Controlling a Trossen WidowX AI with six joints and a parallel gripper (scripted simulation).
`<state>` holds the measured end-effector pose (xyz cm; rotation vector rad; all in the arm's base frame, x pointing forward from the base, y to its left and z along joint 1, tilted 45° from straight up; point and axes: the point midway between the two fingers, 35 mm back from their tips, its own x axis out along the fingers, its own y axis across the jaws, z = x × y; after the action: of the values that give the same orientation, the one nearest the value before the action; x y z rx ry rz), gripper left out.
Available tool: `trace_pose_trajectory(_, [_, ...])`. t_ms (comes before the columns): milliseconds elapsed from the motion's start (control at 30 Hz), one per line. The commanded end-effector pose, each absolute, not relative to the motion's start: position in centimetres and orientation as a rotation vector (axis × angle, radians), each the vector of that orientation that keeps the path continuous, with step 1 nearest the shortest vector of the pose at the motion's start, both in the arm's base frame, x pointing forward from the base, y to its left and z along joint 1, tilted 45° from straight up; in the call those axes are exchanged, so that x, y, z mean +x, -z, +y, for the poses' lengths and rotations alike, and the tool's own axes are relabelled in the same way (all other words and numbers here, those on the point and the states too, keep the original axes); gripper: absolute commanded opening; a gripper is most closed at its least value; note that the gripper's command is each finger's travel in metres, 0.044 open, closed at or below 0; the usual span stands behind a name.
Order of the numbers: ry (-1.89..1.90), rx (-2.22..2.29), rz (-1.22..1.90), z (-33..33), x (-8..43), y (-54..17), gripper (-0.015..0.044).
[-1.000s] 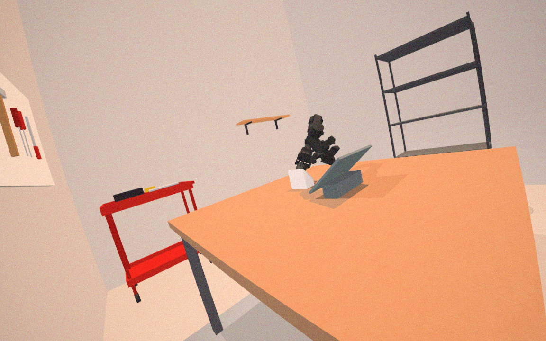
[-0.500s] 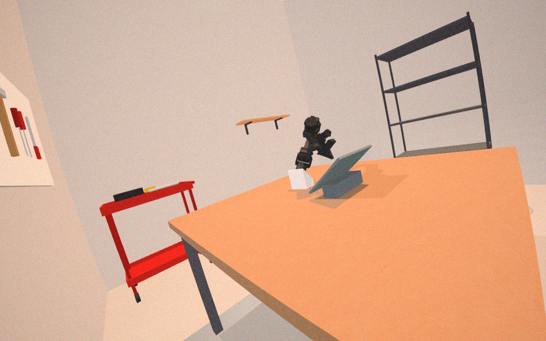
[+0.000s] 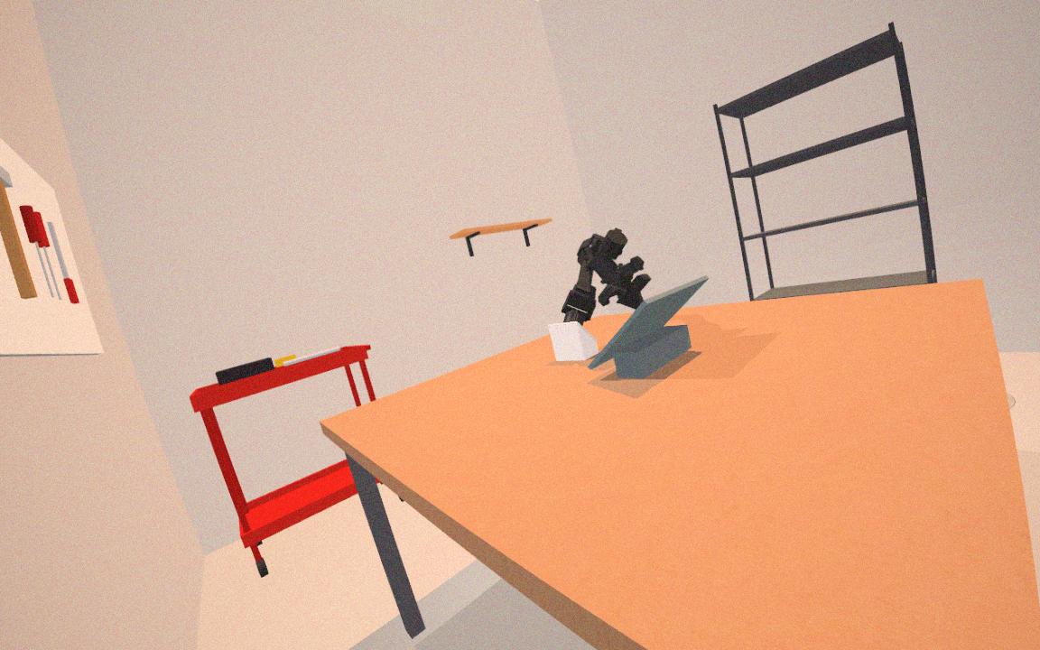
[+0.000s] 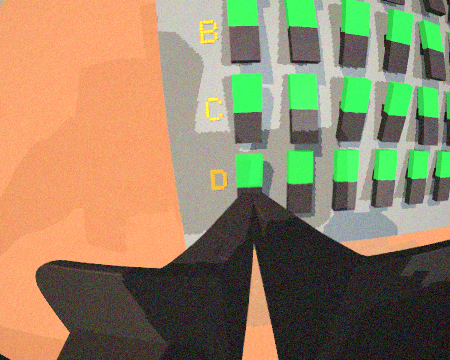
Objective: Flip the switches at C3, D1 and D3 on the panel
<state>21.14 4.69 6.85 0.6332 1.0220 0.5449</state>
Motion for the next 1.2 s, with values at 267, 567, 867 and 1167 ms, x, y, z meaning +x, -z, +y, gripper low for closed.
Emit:
trace_pose_trajectory(267, [-0.540,0.637,1.024,5.7,21.9,-5.9,0.0000])
trace_pose_trajectory(567, [-0.540,0.637,1.024,6.5,22.4,-5.2,0.0000])
trace_pose_trajectory(867, [-0.540,0.637,1.024,6.5,22.4,-5.2,0.0000])
trace_pose_trajectory(1167, [-0.540,0.637,1.024,6.5,22.4,-5.2,0.0000])
